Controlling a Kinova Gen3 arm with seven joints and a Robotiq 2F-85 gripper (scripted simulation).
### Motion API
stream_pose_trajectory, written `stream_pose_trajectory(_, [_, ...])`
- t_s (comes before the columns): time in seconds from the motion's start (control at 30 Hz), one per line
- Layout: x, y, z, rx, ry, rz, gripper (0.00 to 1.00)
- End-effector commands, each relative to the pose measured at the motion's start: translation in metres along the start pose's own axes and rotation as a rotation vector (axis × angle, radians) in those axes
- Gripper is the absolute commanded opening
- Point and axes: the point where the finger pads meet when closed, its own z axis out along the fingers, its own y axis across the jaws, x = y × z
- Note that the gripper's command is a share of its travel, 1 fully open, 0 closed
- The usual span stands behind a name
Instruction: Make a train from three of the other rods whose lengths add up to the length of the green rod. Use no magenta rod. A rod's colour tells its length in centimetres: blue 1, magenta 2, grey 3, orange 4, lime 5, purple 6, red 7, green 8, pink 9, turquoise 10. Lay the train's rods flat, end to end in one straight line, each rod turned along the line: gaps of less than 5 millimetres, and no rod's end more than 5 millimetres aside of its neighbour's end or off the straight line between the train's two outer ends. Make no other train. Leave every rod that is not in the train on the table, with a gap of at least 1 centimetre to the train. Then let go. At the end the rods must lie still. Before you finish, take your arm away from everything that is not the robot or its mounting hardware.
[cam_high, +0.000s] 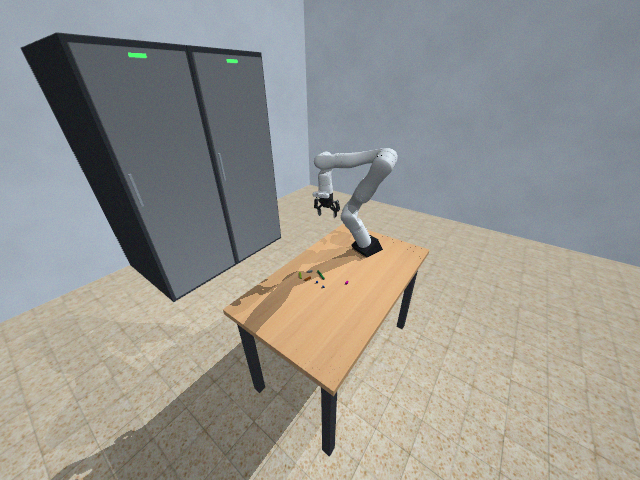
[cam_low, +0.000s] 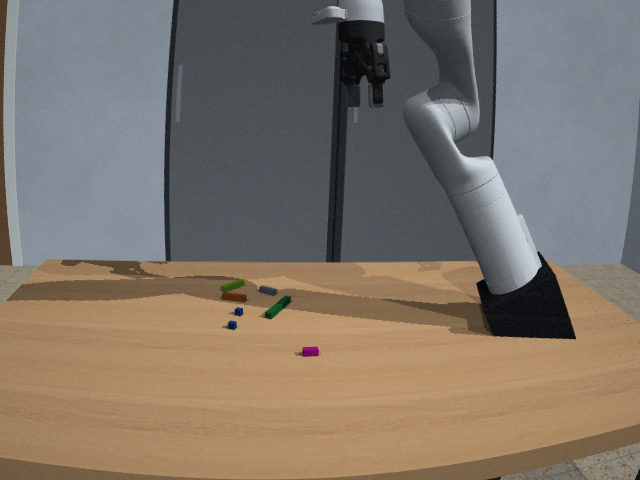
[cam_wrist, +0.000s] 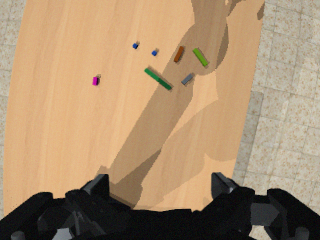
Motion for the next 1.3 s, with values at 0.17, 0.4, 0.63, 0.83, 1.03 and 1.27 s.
stream_pose_trajectory(0.17, [0.030,0.003,0.016,-0.030,0.020,0.065,1.00])
stream_pose_trajectory(0.4, [0.082,0.002,0.049,-0.051,0.057,0.179,1.00])
stream_pose_trajectory(0.63, [0.127,-0.004,0.091,-0.051,0.086,0.332,1.00])
stream_pose_trajectory(0.83, [0.149,-0.013,0.123,-0.032,0.094,0.440,1.00])
stream_pose_trajectory(1.03, [0.161,-0.017,0.148,-0.025,0.097,0.541,1.00])
stream_pose_trajectory(1.27, [0.169,-0.020,0.171,-0.019,0.096,0.641,1.00])
